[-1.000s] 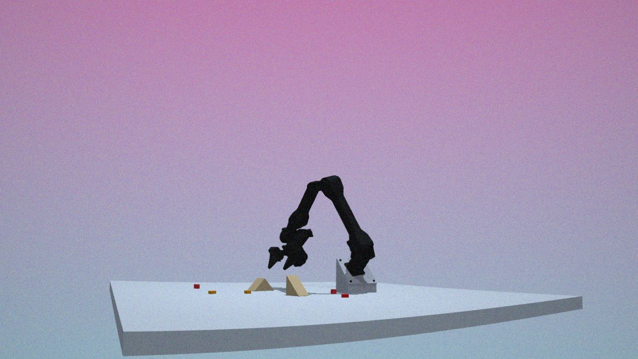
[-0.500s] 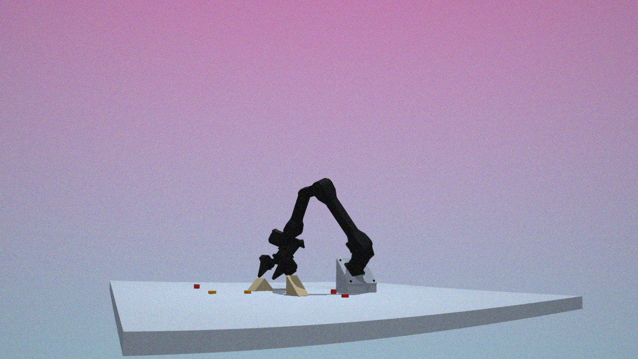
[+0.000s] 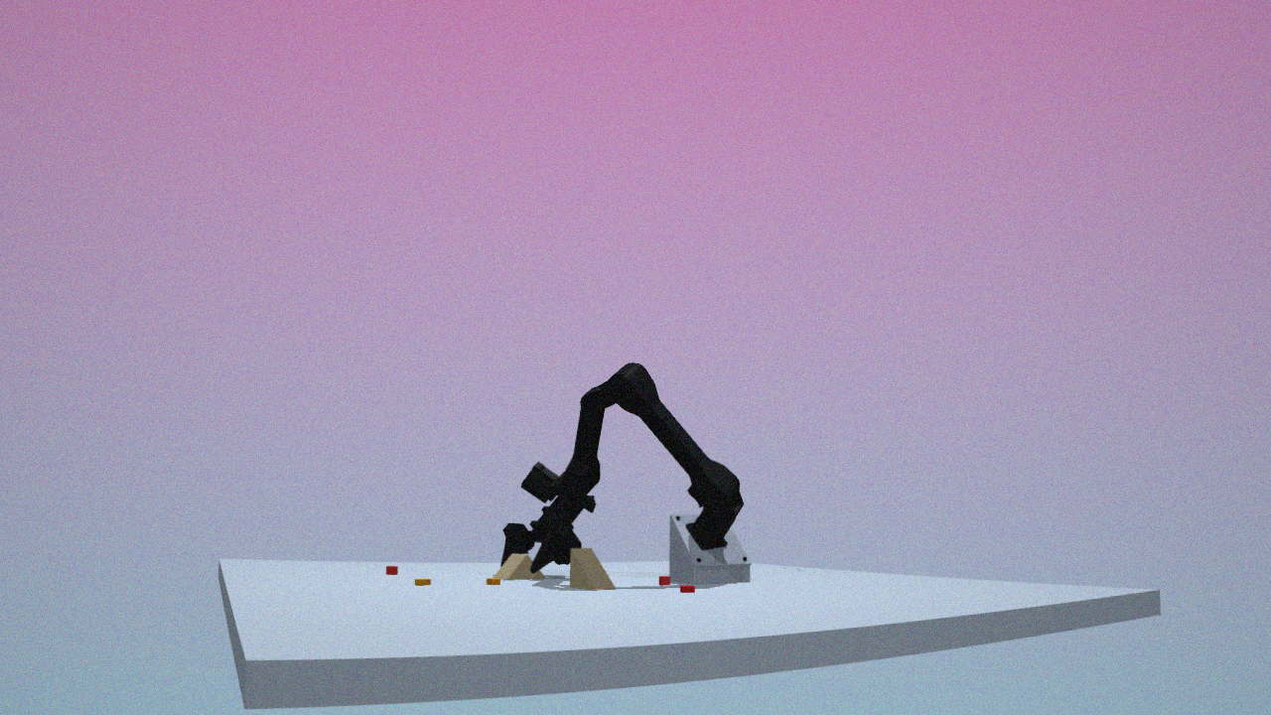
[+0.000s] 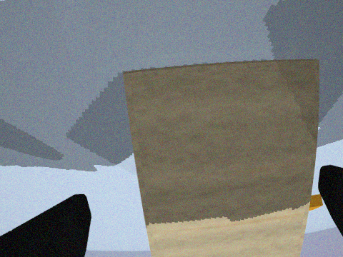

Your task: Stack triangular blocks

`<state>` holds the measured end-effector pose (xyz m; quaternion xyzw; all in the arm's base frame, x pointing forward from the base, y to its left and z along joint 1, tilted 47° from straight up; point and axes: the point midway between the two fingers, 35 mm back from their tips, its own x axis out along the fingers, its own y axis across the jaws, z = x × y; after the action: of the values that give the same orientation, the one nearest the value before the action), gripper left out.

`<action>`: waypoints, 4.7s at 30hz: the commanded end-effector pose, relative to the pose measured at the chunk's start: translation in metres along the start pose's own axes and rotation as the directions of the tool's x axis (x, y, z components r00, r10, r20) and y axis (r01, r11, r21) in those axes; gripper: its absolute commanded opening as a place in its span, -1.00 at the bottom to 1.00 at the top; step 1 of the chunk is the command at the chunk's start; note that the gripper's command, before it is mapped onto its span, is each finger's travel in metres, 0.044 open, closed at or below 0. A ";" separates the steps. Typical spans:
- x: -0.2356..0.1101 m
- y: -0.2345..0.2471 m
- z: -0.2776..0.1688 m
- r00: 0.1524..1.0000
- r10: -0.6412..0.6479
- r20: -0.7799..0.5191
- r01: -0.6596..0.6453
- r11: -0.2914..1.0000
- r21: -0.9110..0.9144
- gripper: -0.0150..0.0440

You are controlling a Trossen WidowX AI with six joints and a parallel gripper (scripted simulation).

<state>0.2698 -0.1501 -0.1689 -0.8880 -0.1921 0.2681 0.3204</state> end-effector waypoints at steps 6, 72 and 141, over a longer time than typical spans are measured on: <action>0.003 -0.004 0.003 1.000 -0.009 -0.001 0.009 1.000 0.015 1.00; -0.013 0.003 -0.015 1.000 0.001 0.004 -0.001 1.000 0.009 -0.49; -0.054 0.004 -0.078 0.831 -0.008 0.556 0.513 0.395 -0.762 -0.49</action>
<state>0.2737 -0.2153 -0.1041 -0.8094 -0.4839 0.2881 -0.1667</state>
